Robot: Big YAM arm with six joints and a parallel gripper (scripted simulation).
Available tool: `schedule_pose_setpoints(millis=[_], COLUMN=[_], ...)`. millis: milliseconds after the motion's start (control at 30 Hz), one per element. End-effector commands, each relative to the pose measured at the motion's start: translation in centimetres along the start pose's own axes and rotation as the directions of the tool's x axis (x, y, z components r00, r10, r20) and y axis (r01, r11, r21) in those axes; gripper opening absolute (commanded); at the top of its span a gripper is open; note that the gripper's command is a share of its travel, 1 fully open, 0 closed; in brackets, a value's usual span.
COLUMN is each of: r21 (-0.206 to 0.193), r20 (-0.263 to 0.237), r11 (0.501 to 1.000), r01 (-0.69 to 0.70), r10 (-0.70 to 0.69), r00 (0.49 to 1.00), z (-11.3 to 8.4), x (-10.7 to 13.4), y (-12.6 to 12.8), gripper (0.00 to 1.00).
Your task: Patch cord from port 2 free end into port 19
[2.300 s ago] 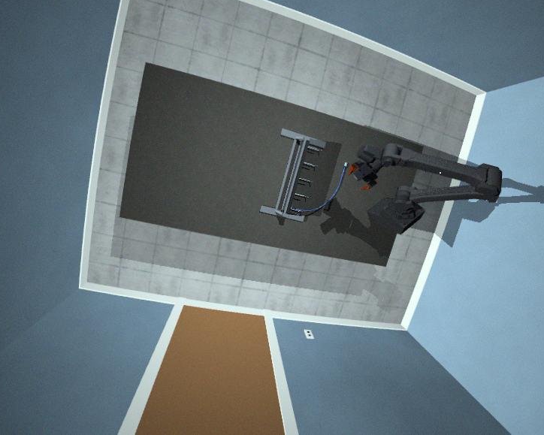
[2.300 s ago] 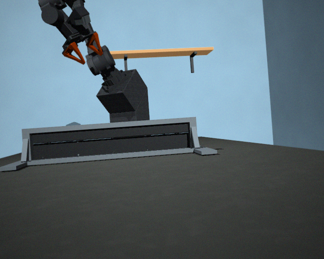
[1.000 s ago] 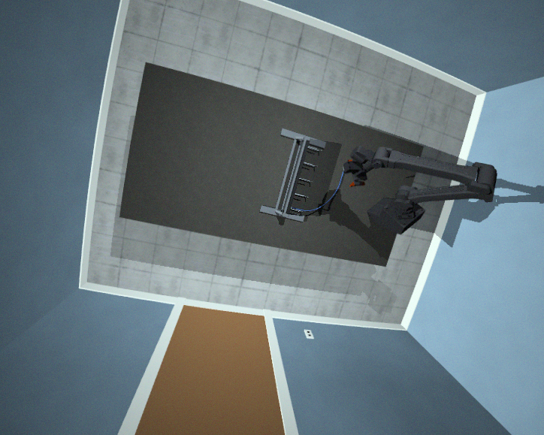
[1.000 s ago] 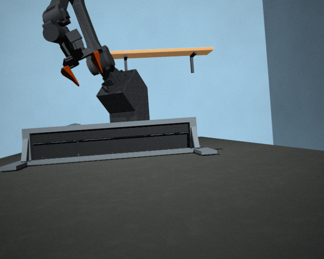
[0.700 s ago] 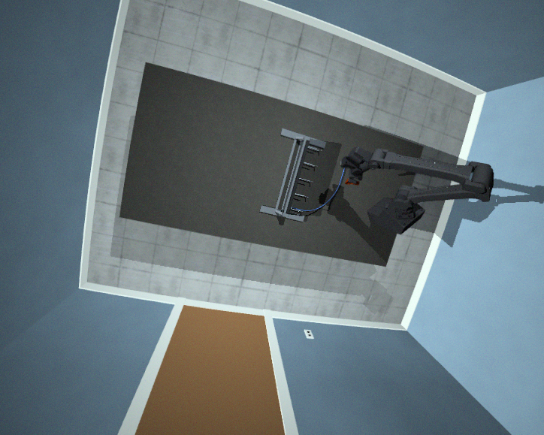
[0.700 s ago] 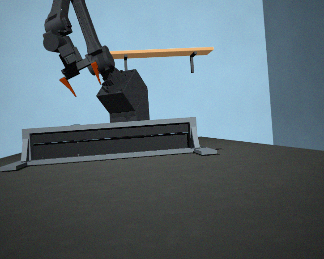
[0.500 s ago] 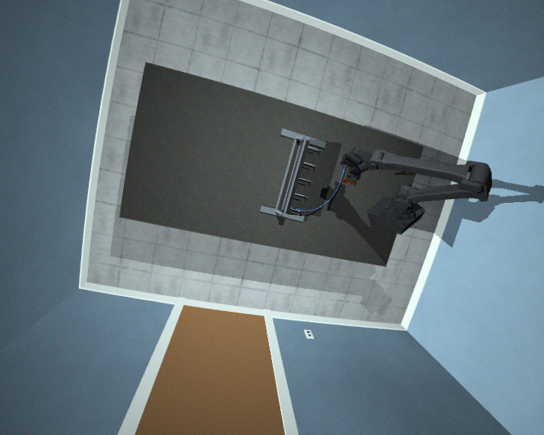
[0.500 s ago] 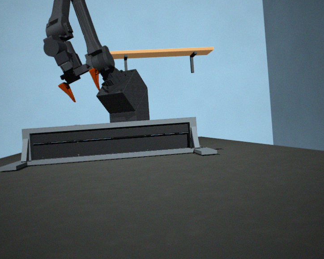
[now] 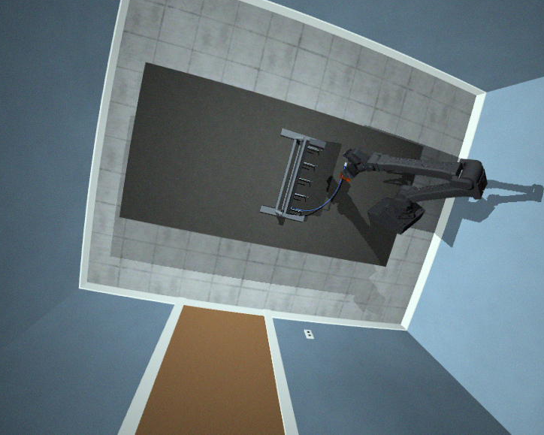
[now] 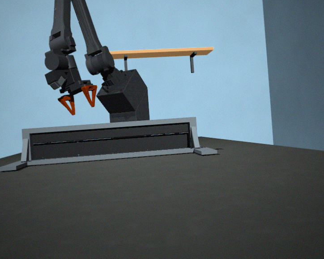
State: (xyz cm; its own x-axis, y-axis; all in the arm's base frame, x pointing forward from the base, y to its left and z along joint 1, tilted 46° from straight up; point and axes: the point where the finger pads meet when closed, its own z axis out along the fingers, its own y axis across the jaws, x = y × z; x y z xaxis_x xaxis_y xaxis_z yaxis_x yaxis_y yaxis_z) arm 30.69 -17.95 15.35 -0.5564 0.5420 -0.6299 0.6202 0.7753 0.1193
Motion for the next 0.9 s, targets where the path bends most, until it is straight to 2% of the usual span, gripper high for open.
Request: schedule_pose_setpoints(millis=[0,200,433,500,533,867], r21=[0.017,0.046,0.062,0.062,0.063,0.039], r20=[0.033,0.072,0.129,0.129,0.150,0.241], r11=[0.986,0.939,0.844,0.844,0.803,0.592], r01=[-0.163,-0.341,-0.532,-0.532,-0.593,-0.805], r10=[0.163,0.337,0.522,0.522,0.580,0.776], r00=[0.986,0.939,0.843,0.843,0.801,0.583], z=[0.8,2.3,3.8,3.8,4.2,5.8], x=[-0.5,-0.2,0.3,0.3,0.5,1.6], y=[-0.9,-2.6,-4.6,-4.6,-5.2,-8.1], gripper=[1.00,1.00,1.00,1.00,1.00,1.00])
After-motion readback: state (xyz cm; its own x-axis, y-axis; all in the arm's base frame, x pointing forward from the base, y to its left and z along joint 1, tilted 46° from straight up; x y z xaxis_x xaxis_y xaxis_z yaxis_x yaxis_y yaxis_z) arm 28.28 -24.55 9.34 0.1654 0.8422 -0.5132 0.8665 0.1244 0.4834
